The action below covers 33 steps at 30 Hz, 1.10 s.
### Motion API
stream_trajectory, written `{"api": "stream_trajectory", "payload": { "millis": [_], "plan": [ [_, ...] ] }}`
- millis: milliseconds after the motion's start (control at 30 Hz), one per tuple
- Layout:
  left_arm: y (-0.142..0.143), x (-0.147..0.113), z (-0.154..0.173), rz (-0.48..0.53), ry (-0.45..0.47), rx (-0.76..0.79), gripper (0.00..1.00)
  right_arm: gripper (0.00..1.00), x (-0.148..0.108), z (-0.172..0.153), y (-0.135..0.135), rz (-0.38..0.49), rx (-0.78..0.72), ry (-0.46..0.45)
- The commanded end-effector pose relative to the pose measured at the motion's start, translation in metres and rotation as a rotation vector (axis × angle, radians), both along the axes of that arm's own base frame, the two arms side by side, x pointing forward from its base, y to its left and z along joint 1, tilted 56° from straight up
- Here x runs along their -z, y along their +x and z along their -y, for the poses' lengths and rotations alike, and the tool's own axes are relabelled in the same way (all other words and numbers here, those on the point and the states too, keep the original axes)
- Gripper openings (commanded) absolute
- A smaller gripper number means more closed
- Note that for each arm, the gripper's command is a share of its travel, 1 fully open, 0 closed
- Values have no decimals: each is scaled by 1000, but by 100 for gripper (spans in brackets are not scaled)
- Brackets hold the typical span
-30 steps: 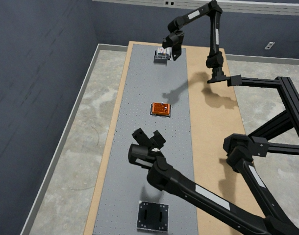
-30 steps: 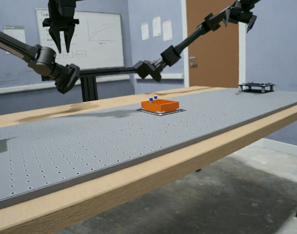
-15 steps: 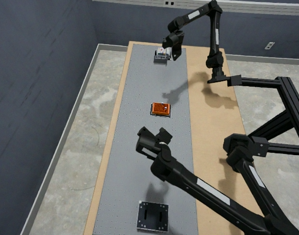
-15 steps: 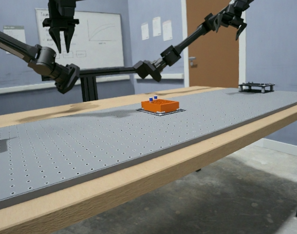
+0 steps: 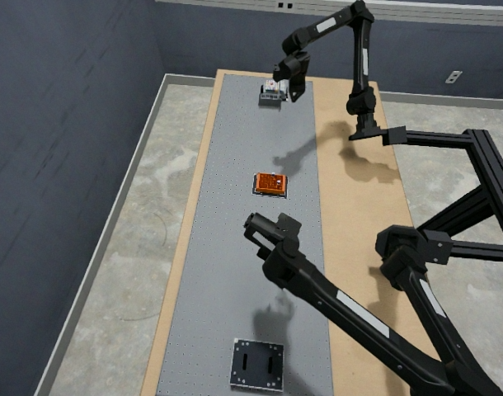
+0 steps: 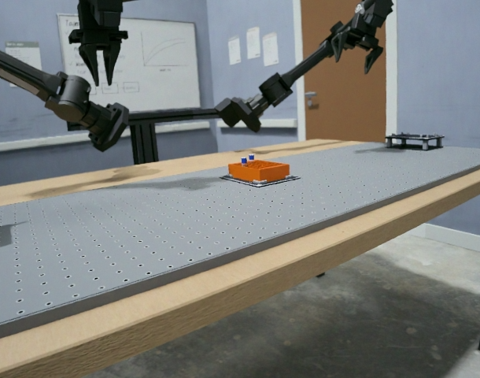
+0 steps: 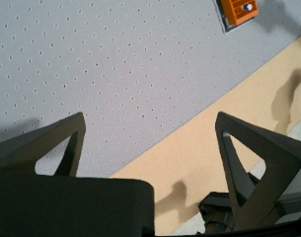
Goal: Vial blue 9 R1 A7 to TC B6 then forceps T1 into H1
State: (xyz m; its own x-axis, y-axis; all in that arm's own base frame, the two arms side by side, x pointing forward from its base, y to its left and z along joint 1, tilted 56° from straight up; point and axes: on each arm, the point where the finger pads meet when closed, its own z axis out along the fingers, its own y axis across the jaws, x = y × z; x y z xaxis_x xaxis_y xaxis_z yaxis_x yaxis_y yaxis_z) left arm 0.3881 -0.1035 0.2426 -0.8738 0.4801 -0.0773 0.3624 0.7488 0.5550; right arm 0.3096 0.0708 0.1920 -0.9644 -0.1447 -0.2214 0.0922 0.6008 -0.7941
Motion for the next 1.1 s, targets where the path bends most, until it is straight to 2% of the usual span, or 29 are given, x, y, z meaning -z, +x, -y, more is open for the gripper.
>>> {"api": "stream_trajectory", "payload": {
  "millis": [0, 33, 100, 367, 633, 833, 933, 967, 1067],
  "plan": [
    [-17, 13, 2, 0, 17, -89, 100, 23, -6, -4, 3, 21, 5, 10],
    [-22, 6, -1, 20, 4, -89, 100, 23, -6, -4, 3, 21, 5, 10],
    [-26, 17, -3, 16, 40, -134, 100, 23, -6, -4, 3, 21, 5, 10],
    [-45, 26, -14, 62, 104, -235, 100, 23, -6, -4, 3, 21, 5, 10],
    [-70, 32, -30, 163, 200, -358, 100, 23, -6, -4, 3, 21, 5, 10],
    [-90, 33, -44, 284, 273, -436, 100, 23, -6, -4, 3, 21, 5, 10],
    [-91, 34, -45, 300, 287, -444, 100, 23, -6, -4, 3, 21, 5, 10],
    [-79, 22, -47, 323, 260, -486, 100, 23, -6, -4, 3, 21, 5, 10],
    [-81, 24, -48, 318, 264, -484, 100, 23, -6, -4, 3, 21, 5, 10]
  ]
}}
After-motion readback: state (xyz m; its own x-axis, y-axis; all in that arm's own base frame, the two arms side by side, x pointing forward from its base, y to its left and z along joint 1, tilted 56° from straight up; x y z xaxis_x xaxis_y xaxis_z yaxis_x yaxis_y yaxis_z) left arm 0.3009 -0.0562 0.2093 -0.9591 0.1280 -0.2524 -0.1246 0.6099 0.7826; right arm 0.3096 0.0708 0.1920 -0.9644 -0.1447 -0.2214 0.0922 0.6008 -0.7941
